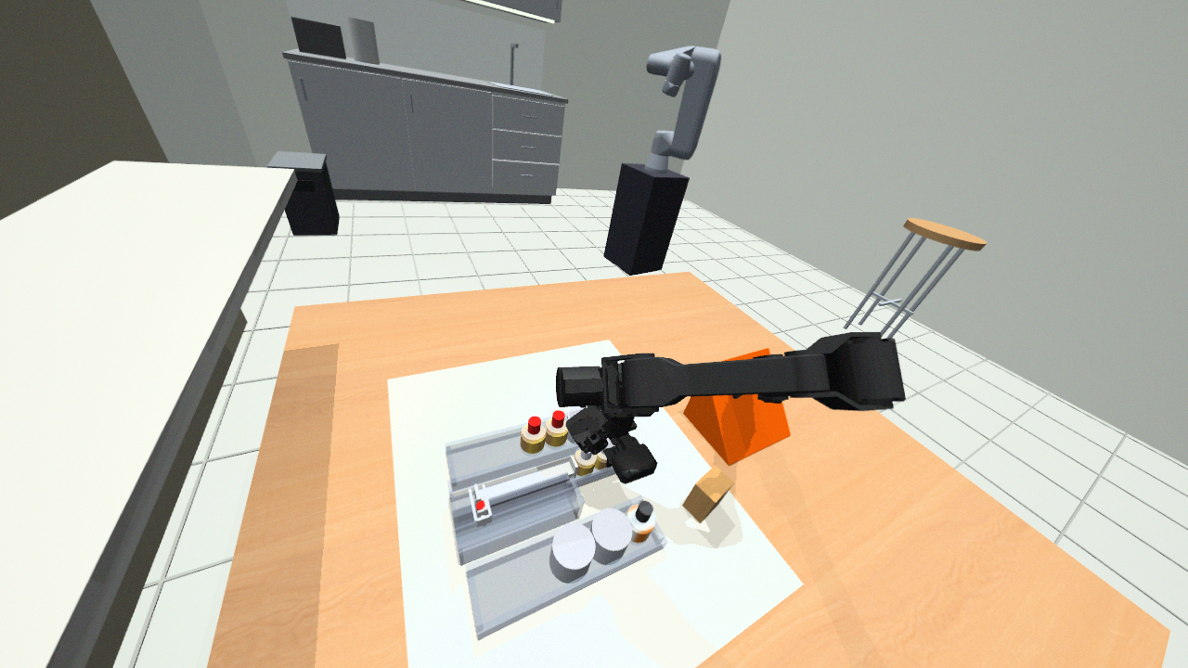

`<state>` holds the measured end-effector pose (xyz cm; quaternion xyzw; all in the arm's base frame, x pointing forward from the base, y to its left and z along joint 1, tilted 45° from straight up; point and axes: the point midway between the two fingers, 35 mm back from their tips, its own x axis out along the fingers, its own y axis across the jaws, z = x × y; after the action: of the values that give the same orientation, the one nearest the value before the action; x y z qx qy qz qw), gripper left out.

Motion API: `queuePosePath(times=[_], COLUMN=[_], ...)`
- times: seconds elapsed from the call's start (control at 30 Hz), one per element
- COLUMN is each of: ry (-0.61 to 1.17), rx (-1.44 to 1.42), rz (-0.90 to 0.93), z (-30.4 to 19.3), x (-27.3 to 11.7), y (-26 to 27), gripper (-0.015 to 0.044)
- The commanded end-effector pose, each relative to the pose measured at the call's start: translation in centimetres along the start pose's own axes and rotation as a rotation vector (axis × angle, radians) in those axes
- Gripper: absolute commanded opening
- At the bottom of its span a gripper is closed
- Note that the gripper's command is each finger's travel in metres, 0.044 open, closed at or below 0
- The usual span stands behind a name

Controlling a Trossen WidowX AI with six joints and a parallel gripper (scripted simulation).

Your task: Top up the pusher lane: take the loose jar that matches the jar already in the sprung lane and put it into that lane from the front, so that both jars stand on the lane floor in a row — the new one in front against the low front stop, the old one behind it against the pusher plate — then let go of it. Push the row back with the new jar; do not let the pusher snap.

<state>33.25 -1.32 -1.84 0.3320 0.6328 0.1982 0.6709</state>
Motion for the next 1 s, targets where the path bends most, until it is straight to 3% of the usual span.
queuePosePath(times=[0.0, 0.97], ry=[-0.01, -0.009], rx=[-0.007, -0.007], rz=[0.003, 0.003], z=[0.14, -0.59], x=[-0.07, 0.02], y=[0.1, -0.02], gripper=[0.0, 0.0])
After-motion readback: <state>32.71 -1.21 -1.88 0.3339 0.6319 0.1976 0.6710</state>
